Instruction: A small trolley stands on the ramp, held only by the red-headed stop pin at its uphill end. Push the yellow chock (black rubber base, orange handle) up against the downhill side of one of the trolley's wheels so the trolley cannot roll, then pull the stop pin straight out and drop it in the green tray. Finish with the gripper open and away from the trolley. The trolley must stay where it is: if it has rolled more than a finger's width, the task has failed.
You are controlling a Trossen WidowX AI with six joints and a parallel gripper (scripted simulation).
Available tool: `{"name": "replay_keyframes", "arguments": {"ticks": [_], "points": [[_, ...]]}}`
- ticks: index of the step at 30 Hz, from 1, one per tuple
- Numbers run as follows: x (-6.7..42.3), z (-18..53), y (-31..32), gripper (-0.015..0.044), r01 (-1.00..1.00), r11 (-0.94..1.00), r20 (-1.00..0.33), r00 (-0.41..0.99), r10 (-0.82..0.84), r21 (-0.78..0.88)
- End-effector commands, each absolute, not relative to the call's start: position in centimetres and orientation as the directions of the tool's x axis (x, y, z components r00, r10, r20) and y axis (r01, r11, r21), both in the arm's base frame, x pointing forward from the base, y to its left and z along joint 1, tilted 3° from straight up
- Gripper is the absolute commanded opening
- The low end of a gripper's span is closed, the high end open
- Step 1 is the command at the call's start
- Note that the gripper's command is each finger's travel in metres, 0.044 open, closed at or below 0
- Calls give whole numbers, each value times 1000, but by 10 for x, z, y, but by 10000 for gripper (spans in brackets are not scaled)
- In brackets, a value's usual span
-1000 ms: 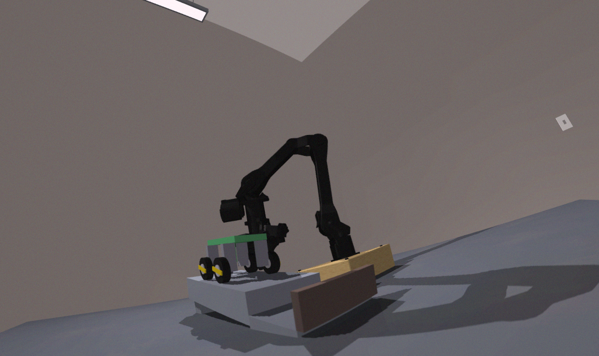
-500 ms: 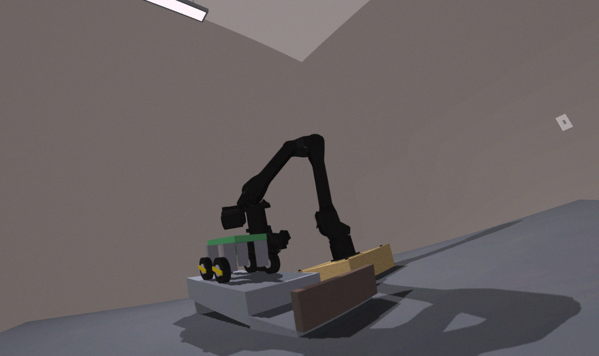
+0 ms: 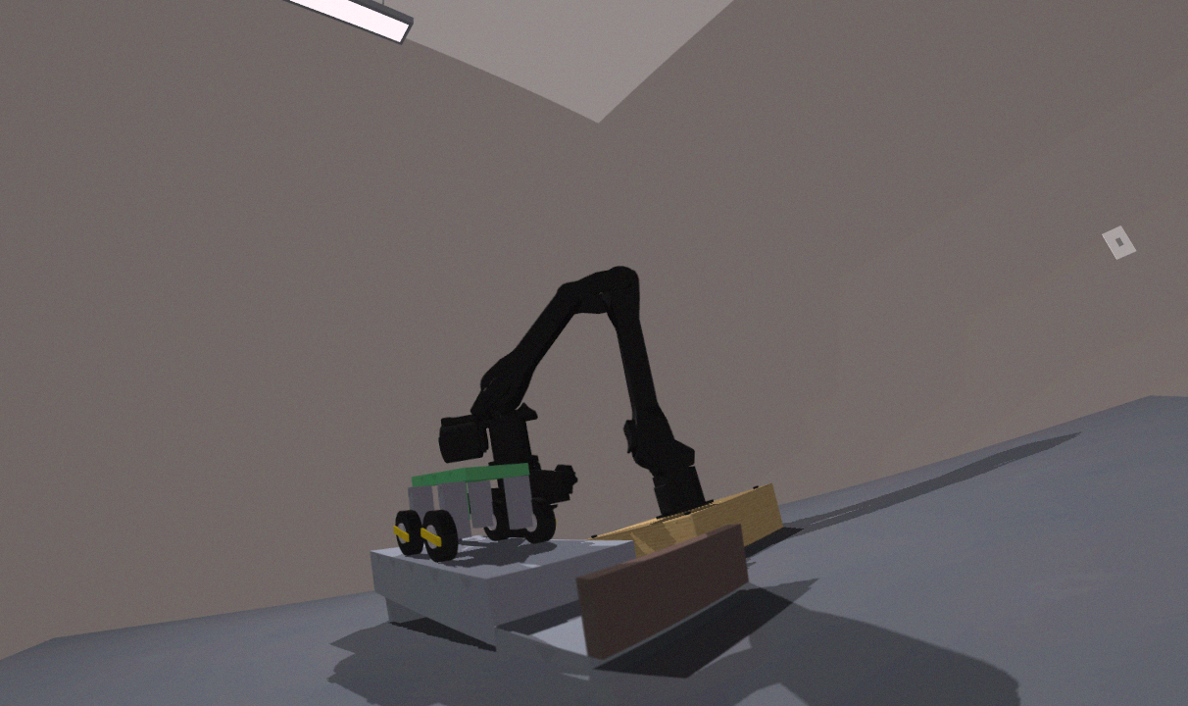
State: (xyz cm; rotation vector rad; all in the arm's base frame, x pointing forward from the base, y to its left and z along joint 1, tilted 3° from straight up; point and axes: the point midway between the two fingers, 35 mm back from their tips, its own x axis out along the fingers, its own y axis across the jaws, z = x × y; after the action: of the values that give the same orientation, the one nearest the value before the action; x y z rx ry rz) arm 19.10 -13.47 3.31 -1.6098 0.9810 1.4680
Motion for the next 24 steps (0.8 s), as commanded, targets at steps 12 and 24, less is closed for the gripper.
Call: {"name": "replay_keyframes", "arguments": {"ticks": [12, 24], "points": [[191, 19, -135, 164, -899, -438, -997, 52, -56, -22], [191, 20, -135, 0, -899, -438, -997, 52, -56, -22]]}}
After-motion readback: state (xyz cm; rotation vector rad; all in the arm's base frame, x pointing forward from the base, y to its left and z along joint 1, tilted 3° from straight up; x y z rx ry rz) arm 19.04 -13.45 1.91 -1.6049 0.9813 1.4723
